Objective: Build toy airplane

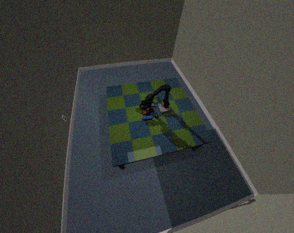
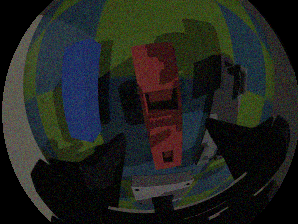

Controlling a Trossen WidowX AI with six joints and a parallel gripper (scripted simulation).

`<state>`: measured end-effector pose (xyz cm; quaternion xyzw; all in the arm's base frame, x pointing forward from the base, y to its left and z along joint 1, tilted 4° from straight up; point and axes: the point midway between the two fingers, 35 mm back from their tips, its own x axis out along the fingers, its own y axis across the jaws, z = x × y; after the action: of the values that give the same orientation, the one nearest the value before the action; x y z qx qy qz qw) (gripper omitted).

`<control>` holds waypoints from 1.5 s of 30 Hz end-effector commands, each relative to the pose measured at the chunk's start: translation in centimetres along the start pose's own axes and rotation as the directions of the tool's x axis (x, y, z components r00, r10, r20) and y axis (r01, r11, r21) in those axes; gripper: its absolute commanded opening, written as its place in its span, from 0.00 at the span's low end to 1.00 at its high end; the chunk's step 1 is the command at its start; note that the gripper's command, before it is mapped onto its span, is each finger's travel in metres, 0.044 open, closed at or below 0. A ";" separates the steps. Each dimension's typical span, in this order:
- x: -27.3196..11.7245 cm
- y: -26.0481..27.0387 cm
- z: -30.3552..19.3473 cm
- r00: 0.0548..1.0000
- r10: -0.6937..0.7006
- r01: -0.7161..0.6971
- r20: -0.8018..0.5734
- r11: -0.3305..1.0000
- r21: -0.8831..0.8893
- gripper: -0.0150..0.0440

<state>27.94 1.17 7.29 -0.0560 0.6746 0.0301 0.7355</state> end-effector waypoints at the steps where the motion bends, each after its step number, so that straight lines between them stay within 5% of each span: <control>1: 0.7 0.0 0.0 1.000 0.003 -0.003 0.000 1.000 -0.004 1.00; 30: 5.0 0.1 -0.1 1.000 0.003 -0.003 -0.001 1.000 -0.004 1.00; 40: 5.0 0.1 -0.1 1.000 0.003 -0.003 -0.001 1.000 -0.004 0.56; 45: 5.0 0.1 -0.1 1.000 0.003 -0.003 -0.001 1.000 -0.004 0.50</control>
<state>28.30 1.04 2.36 -0.0552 0.6751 0.0307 0.7350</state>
